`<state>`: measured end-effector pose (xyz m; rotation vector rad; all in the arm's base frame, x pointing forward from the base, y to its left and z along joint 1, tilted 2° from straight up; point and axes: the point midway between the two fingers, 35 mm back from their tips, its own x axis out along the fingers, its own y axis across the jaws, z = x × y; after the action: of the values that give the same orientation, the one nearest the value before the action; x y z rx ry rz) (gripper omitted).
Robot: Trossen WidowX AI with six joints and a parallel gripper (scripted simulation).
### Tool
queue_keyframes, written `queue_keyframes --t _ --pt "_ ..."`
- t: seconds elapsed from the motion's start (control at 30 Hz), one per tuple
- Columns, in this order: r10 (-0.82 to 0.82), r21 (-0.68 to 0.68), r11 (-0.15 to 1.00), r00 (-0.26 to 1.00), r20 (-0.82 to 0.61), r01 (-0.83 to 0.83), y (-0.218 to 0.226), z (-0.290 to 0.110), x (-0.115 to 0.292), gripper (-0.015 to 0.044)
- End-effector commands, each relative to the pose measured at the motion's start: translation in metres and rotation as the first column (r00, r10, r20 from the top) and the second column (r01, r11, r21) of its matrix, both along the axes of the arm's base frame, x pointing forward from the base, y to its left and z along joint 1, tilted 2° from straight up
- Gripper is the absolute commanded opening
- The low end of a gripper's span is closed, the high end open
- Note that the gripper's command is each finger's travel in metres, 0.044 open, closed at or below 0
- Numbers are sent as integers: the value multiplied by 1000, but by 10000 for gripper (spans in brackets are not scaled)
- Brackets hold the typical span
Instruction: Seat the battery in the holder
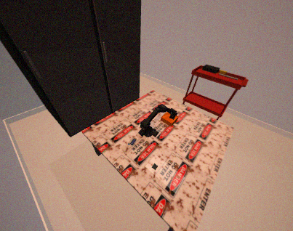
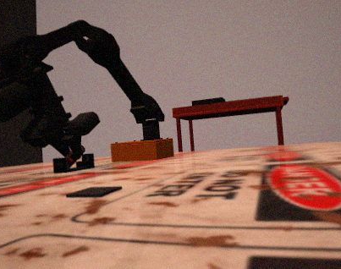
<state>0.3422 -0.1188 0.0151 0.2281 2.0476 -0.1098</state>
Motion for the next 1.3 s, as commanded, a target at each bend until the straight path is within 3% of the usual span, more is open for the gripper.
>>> queue_keyframes --t 0.0,1.27 --pt "-6 -8 1000 999 38 7 -1 -1 6 84" --pt "-7 -36 999 982 189 14 -1 -6 4 84"
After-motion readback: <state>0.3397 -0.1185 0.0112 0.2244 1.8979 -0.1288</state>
